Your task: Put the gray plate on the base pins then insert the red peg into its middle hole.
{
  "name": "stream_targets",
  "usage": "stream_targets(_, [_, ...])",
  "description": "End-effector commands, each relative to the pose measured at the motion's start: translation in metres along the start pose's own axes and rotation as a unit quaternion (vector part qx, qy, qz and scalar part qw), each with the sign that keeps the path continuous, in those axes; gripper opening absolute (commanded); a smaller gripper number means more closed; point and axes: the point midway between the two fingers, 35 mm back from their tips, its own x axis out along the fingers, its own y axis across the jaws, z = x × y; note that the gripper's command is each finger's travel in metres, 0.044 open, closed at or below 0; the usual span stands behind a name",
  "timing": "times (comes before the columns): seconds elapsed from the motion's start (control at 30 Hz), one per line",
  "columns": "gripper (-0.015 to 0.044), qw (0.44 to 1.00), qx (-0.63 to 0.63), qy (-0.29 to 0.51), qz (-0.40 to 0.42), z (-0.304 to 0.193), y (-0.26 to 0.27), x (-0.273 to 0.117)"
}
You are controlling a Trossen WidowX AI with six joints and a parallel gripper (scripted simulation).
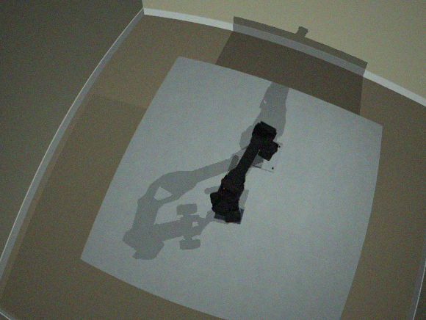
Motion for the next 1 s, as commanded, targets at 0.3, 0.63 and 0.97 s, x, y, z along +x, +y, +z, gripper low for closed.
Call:
stream_targets(0.3, [0.0,1.0,0.0,0.0,0.0,0.0002,0.0002,0.0006])
stream_targets(0.63, [0.0,1.0,0.0,0.001,-0.001,0.0003,0.0004,0.0013])
stream_targets(0.97, [0.015,1.0,0.0,0.001,-0.001,0.0003,0.0004,0.0013])
